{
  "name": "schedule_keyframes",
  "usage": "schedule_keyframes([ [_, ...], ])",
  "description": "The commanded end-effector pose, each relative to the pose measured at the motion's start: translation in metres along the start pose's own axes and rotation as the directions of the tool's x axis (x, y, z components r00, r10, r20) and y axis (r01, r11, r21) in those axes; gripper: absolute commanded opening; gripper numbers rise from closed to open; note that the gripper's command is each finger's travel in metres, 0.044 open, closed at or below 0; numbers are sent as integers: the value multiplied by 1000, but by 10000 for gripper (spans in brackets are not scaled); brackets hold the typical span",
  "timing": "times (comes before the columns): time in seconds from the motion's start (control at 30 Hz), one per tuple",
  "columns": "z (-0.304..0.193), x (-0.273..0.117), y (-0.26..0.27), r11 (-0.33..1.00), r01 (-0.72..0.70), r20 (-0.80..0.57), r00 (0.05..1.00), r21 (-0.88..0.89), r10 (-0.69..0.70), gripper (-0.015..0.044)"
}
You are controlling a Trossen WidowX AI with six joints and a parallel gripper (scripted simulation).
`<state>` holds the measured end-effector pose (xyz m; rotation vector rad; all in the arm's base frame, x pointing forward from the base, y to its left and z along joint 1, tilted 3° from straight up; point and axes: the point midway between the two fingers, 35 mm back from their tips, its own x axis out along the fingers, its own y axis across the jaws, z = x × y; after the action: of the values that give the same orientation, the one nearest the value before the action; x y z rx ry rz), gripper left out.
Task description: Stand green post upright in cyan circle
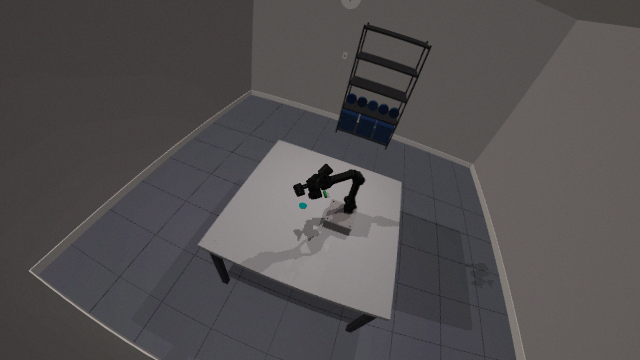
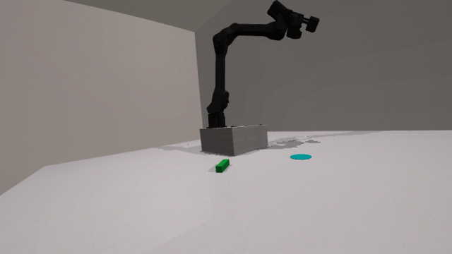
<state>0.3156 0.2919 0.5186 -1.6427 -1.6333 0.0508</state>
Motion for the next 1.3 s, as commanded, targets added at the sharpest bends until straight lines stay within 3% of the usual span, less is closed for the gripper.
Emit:
schedule_keyframes([
  [0.0,0,-1,1,1000,-4,-1,1000,4,4,374],
  [0.2,-20,-30,50,961,-173,-45,981,216,187,233],
  [0.4,-47,-92,116,774,-335,-105,884,537,455,233],
  [0.6,-67,-171,172,502,-315,-153,707,806,690,233],
  [0.77,-76,-248,205,280,-152,-167,510,948,844,233],
  [0.97,-74,-347,226,98,168,-138,243,981,960,233],
  [1.1,-65,-413,228,54,409,-87,62,911,994,233],
  [1.27,-43,-491,218,93,678,10,-146,729,989,233],
])
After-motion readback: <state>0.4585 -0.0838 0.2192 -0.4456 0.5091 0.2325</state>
